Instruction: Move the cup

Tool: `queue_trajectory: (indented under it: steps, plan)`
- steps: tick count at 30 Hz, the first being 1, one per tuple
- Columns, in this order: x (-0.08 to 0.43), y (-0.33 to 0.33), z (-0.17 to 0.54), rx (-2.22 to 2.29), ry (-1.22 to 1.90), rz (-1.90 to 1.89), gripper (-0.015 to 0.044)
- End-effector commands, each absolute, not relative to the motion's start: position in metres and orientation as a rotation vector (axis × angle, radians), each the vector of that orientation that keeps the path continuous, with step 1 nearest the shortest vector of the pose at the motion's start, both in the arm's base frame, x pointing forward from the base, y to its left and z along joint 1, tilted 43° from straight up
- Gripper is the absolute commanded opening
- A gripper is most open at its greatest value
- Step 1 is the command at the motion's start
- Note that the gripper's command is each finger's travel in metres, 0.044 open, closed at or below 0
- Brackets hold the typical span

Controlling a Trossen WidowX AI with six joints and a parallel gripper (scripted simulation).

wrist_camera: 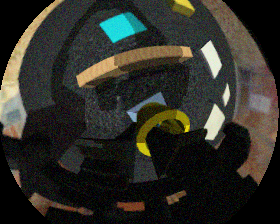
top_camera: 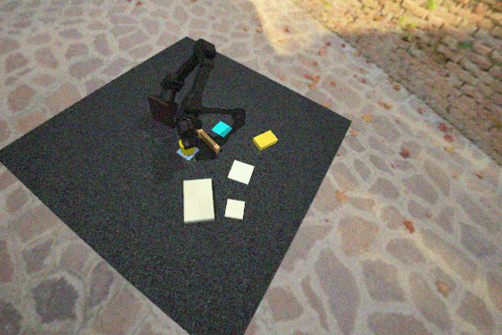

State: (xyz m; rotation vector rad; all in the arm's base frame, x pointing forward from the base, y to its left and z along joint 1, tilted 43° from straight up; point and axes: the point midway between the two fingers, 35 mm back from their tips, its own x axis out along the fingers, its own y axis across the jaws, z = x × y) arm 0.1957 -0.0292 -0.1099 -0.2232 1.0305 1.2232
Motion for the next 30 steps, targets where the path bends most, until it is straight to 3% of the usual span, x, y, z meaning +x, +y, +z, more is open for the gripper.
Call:
queue_trajectory:
  steps: [1, 30]
  plan:
    - [0.196, -0.029, -0.11, -0.224, 1.03, 1.223, 0.0]
    - [0.19, -0.066, -0.065, -0.197, 1.035, 1.223, 0.0]
